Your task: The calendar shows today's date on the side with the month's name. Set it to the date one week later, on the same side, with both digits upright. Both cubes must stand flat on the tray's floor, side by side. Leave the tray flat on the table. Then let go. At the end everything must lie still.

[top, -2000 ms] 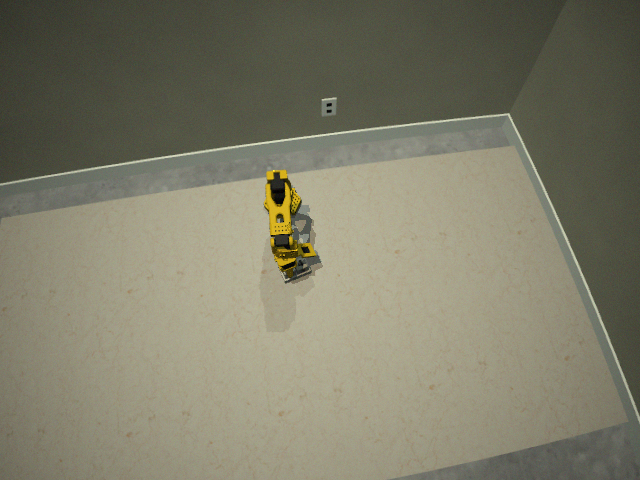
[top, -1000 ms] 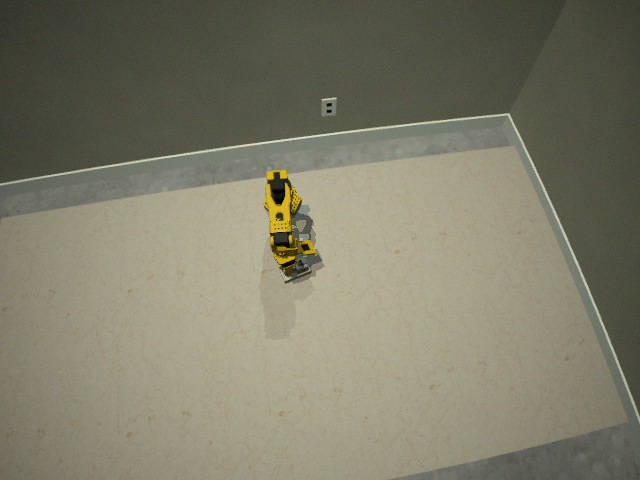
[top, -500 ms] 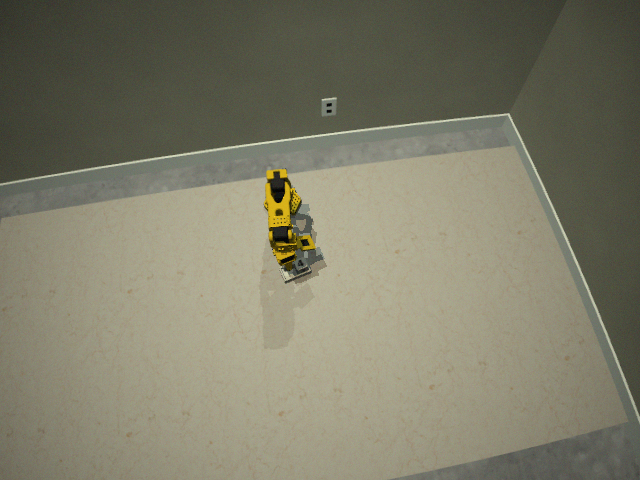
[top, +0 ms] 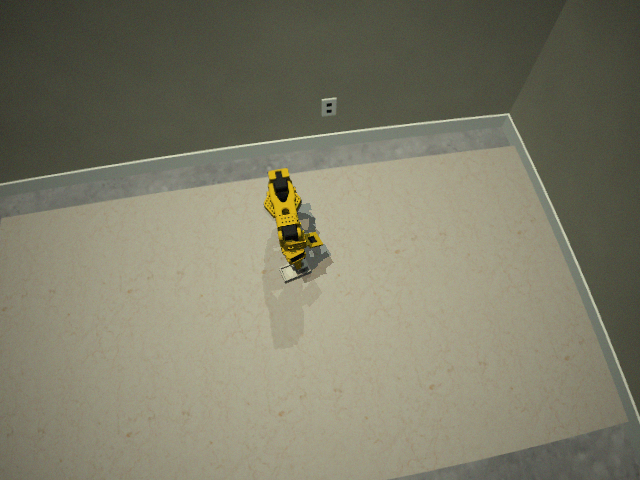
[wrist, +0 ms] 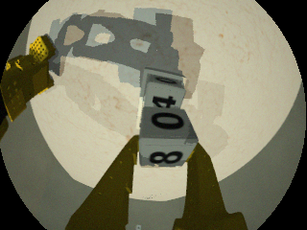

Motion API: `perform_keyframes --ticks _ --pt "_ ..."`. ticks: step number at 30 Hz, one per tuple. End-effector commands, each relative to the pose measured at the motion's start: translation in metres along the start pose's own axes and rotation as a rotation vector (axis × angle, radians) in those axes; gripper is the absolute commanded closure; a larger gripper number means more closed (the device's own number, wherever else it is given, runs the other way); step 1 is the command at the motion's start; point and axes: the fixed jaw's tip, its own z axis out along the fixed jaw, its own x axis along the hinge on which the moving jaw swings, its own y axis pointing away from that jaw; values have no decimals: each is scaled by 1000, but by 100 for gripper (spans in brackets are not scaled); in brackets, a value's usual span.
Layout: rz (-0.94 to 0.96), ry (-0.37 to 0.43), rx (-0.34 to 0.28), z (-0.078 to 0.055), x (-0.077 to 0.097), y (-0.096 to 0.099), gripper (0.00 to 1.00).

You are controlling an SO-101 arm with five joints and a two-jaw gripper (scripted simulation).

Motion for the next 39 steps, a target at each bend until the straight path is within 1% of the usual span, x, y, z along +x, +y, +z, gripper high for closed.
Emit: perform_keyframes --ticks 1,3,4,11,15,18,20,24,28,32,39 --pt "-101 22 70 -9 -19 -12 100" --pt "-101 22 70 -9 -19 -12 100" --pt "-135 22 70 -8 -26 -13 100" --pt "-412 23 69 -2 -80 -16 100" --pt "-574 24 68 2 -112 -11 100" --pt "-682 25 67 4 -132 -4 100" --pt "-682 25 67 4 -132 -4 100" --pt "-795 25 65 7 -152 4 100" --pt "-863 25 65 9 -164 11 100" --pt "-890 25 64 10 -169 14 100" --pt "-893 25 64 10 -169 14 100"
